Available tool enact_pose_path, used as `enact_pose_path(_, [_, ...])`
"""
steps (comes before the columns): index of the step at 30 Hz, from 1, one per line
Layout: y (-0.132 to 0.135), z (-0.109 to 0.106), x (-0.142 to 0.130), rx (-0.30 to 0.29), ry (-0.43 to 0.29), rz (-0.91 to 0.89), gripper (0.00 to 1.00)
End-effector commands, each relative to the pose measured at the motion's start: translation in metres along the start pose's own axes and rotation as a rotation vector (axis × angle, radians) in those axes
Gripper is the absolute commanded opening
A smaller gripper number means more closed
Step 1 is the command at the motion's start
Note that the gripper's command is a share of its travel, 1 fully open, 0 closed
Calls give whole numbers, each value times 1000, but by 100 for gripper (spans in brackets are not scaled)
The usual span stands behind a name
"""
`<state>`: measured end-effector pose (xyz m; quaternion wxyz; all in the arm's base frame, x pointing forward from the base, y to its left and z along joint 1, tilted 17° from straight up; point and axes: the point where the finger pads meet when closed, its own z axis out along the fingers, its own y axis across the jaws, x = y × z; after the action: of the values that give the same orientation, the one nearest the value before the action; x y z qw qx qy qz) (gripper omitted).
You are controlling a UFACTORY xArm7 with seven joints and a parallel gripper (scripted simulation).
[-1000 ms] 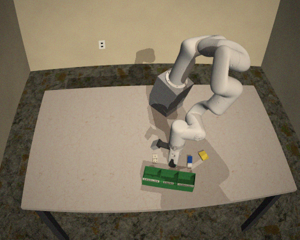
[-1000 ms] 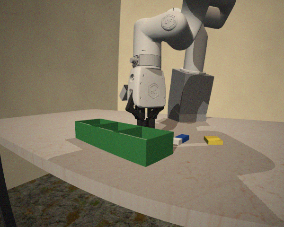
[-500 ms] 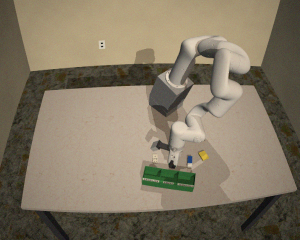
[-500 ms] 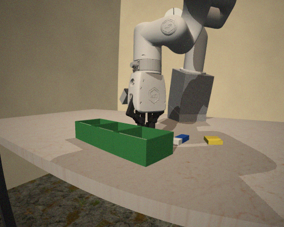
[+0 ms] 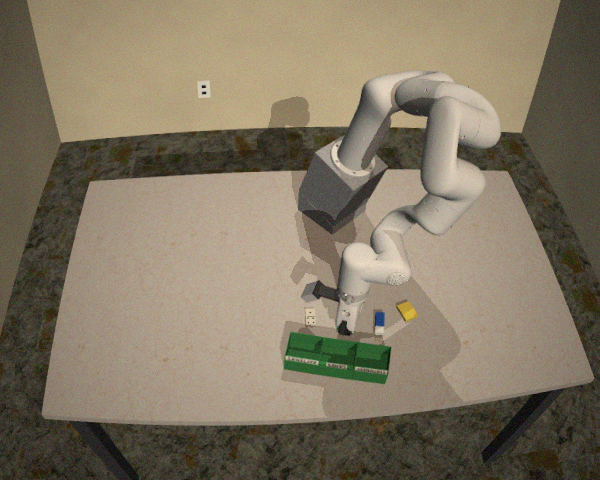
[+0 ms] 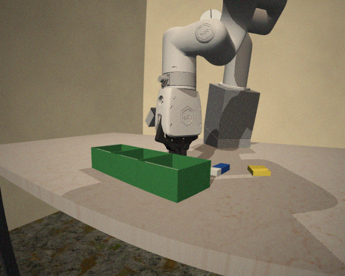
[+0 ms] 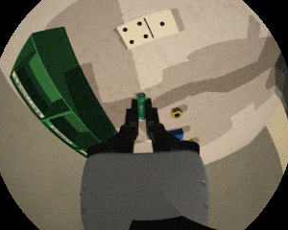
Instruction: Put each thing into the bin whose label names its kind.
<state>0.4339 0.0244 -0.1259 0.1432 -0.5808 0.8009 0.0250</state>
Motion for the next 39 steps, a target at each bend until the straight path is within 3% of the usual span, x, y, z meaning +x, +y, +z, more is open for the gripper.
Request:
enact_pose_path(1, [-1, -1, 0, 3, 0, 1, 0])
enact_pose_path(21, [-1, -1, 0, 3, 0, 1, 0])
enact_pose_path(39, [-1, -54, 0, 3, 0, 1, 0])
